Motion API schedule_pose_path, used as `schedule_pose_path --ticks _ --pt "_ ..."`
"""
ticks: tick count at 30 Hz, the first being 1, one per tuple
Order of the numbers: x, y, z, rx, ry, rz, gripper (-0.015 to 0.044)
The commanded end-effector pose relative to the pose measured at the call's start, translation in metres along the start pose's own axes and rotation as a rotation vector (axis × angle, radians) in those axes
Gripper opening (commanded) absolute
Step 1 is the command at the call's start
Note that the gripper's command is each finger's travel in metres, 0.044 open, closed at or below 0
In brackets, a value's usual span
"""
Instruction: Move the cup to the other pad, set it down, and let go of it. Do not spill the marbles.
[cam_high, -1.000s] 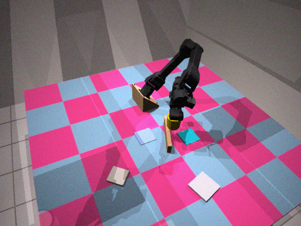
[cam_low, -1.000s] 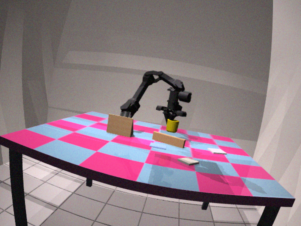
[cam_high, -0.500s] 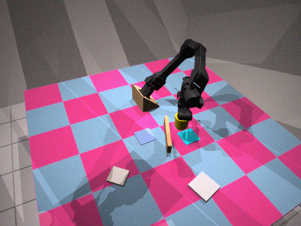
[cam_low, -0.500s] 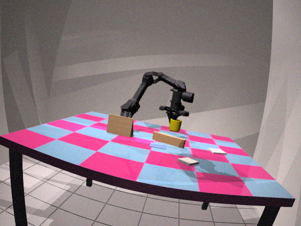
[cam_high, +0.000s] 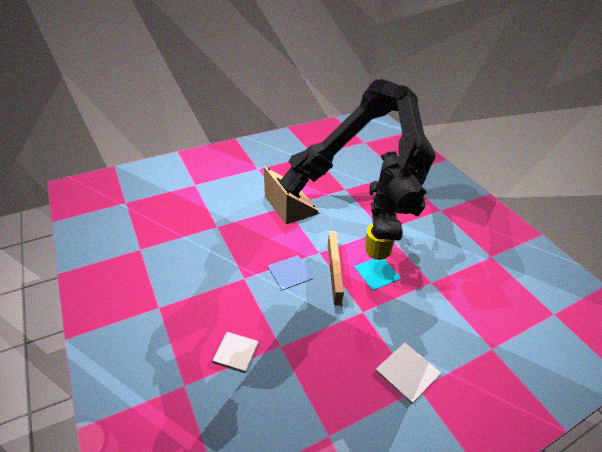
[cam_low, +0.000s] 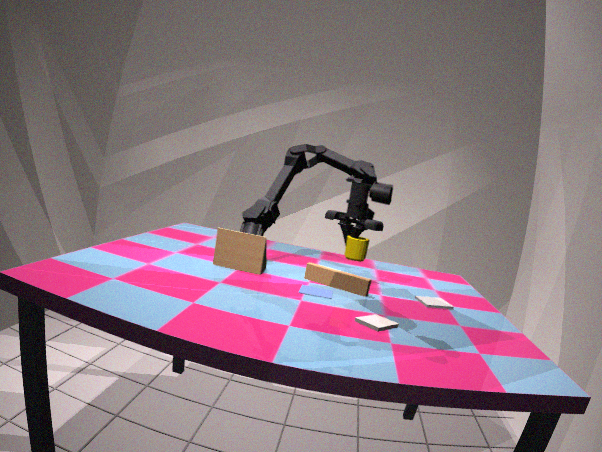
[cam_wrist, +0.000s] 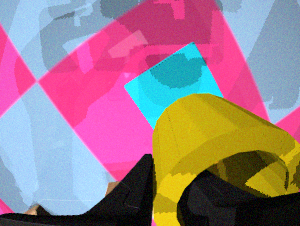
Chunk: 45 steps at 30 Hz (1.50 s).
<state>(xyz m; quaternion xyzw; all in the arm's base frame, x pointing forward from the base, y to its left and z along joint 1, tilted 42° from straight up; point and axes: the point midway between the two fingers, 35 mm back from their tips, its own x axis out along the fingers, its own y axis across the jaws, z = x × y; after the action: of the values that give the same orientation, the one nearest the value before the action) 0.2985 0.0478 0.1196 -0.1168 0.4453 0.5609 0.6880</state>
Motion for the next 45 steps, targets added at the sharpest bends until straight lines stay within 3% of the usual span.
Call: schedule_pose_path --ticks 1,45 --pt "-0.003 0.0 0.011 -0.002 -0.008 -0.005 0.0" --pt "0.053 -0.001 0.012 -0.003 -0.009 -0.005 0.0"
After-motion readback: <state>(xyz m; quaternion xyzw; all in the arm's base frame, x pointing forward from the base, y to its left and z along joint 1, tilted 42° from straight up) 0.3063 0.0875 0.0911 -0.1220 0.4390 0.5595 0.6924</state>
